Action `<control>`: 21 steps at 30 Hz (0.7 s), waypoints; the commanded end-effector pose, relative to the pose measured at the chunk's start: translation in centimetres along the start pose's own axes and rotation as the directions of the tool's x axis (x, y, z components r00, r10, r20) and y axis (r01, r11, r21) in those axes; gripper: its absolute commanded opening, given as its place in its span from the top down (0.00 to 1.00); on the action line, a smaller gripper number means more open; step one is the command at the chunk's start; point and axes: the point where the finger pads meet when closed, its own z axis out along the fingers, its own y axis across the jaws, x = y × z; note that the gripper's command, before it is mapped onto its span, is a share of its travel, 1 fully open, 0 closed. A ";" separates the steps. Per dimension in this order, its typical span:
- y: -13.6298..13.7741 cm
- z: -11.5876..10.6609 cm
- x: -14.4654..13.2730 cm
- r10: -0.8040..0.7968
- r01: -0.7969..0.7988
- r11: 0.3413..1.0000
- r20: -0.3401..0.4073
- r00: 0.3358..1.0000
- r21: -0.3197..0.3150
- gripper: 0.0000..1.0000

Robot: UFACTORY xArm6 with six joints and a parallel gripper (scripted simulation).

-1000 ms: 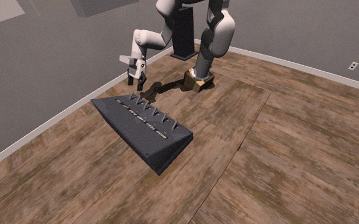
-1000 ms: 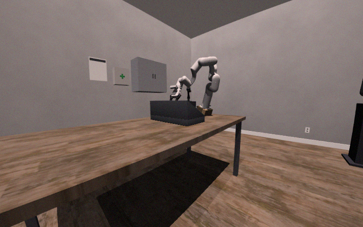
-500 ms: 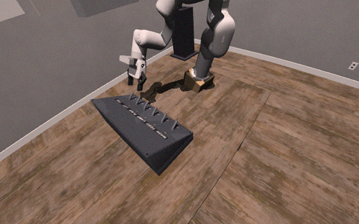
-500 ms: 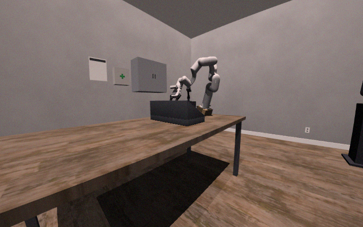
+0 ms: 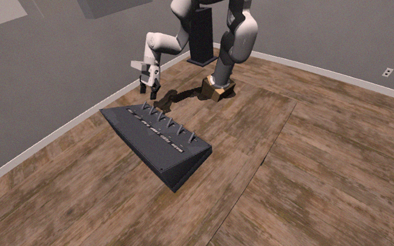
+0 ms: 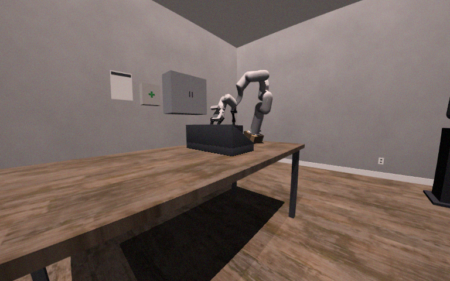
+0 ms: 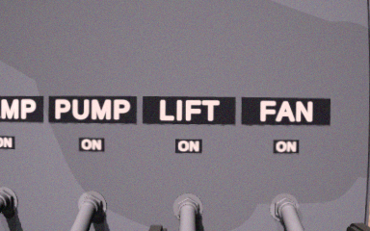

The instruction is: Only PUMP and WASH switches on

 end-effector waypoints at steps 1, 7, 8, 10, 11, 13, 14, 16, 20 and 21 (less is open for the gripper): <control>0.8 -0.1 0.2 -0.001 0.001 1.000 -0.003 1.000 -0.002 0.00; 2.7 -0.1 0.2 -0.001 0.001 1.000 -0.003 1.000 -0.002 0.00; 3.1 -0.1 0.2 -0.001 0.001 1.000 -0.003 1.000 -0.002 0.00; 3.1 -0.1 0.2 -0.001 0.001 1.000 -0.003 1.000 -0.002 0.00; 3.5 -0.1 0.2 -0.001 0.001 1.000 -0.003 1.000 -0.002 0.00; 4.2 -0.1 0.2 -0.001 0.001 1.000 -0.003 1.000 -0.002 0.00; 4.6 -0.1 0.2 -0.001 0.001 1.000 -0.003 1.000 -0.002 0.00; 5.2 -0.1 0.2 -0.001 0.001 1.000 -0.003 1.000 -0.002 0.00; 6.3 -0.1 0.2 -0.001 0.001 1.000 -0.003 1.000 -0.002 0.00; 6.5 -0.1 0.2 -0.001 0.001 1.000 -0.003 1.000 -0.002 0.00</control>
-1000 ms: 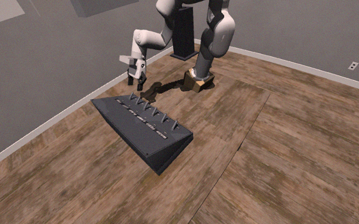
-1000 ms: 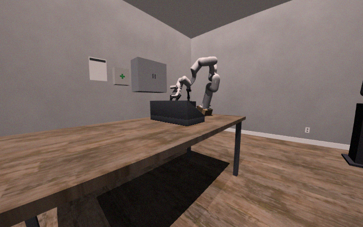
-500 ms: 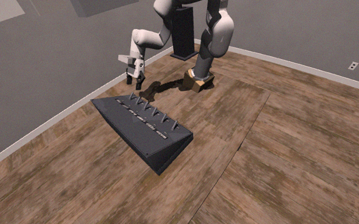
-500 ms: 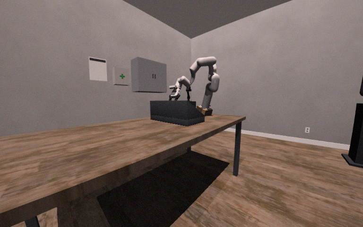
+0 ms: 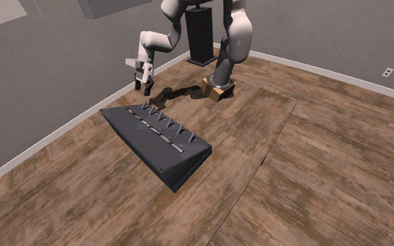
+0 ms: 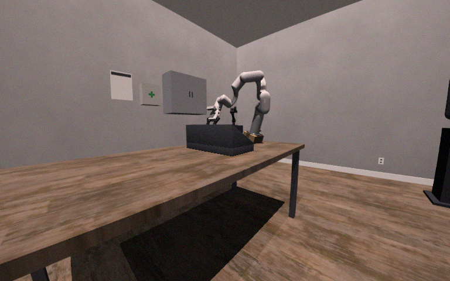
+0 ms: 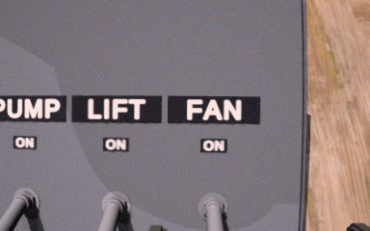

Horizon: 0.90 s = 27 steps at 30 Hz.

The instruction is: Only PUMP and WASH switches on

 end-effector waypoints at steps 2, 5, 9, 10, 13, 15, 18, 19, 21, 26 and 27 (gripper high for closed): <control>1.4 0.0 0.2 -0.002 0.002 1.000 -0.002 1.000 -0.001 0.00; 1.6 0.0 0.2 -0.002 0.002 1.000 -0.002 1.000 -0.001 0.00; 1.7 0.0 0.2 -0.002 0.002 1.000 -0.002 1.000 -0.001 0.00; 1.7 0.0 0.2 -0.002 0.002 1.000 -0.002 1.000 -0.001 0.00; 1.7 0.0 0.2 -0.002 0.002 1.000 -0.002 1.000 -0.001 0.00; 1.7 0.0 0.2 -0.002 0.002 1.000 -0.002 1.000 -0.001 0.00; 1.7 0.0 0.2 -0.002 0.002 1.000 -0.002 1.000 -0.001 0.00; 1.7 0.0 0.2 -0.002 0.002 1.000 -0.002 1.000 -0.001 0.00; 1.7 0.0 0.2 -0.002 0.002 1.000 -0.002 1.000 -0.001 0.00; 1.7 0.0 0.2 -0.002 0.002 1.000 -0.002 1.000 -0.001 0.00; 1.7 0.0 0.2 -0.002 0.002 1.000 -0.002 1.000 -0.001 0.00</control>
